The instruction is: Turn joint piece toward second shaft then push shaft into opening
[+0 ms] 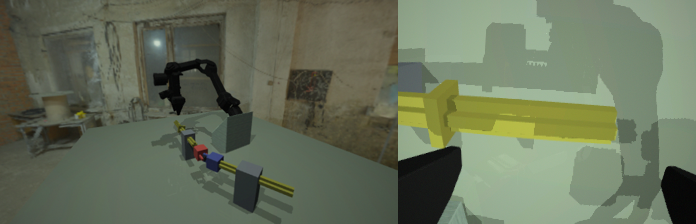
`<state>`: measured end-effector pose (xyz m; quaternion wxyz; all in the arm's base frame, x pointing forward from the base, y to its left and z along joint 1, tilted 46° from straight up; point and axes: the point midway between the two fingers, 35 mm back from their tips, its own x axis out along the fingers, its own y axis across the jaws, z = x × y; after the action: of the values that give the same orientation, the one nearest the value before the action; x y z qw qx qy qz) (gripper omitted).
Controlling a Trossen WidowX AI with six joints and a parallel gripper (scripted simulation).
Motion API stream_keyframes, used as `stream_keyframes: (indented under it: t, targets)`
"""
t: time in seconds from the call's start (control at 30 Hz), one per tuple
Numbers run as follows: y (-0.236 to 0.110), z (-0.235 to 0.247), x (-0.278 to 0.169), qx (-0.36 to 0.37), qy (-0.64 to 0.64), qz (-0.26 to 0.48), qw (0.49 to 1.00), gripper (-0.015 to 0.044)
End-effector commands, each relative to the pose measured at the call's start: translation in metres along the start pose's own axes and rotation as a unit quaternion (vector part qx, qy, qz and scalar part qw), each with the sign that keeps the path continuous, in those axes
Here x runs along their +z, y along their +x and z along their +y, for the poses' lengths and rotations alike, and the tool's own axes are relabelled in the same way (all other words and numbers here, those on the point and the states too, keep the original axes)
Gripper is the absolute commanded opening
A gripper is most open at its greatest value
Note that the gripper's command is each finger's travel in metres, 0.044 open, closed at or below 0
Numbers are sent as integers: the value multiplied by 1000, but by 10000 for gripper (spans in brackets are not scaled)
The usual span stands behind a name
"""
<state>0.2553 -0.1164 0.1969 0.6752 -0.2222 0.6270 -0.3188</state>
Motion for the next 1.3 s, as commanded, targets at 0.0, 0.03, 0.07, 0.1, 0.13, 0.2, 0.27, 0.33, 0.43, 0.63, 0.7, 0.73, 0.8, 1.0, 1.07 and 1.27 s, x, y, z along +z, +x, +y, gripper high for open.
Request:
stream_keyframes:
  t: [0.0, 0.03, 0.07, 0.1, 0.13, 0.2, 0.27, 0.33, 0.43, 0.63, 0.7, 0.73, 0.8, 1.0, 1.07, 1.27]
  targets:
    - [-4, -8, -1, -8, -16, -4, 1000, 440]
    - [-4, -8, -1, -8, -16, -4, 1000, 440]
    - [-3, -8, -1, -8, -14, -4, 1000, 440]
    - [-3, -8, -1, -7, -5, -5, 1000, 440]
    - [-1, -8, -1, -7, 9, -6, 1000, 440]
    - [2, -7, 0, -4, 44, -9, 999, 440]
    - [6, -7, 0, -2, 78, -12, 997, 440]
    - [9, -7, 0, 0, 112, -15, 994, 440]
    - [14, -7, 0, 4, 163, -20, 986, 440]
    - [24, -6, 0, 12, 263, -29, 964, 440]
    - [28, -6, 0, 14, 296, -32, 954, 440]
    - [29, -6, 0, 16, 313, -33, 949, 440]
    - [32, -7, -1, 18, 345, -36, 938, 440]
    - [42, -7, -1, 27, 439, -45, 897, 440]
    - [45, -7, -1, 30, 469, -47, 882, 440]
    - [54, -9, -2, 39, 556, -55, 829, 440]
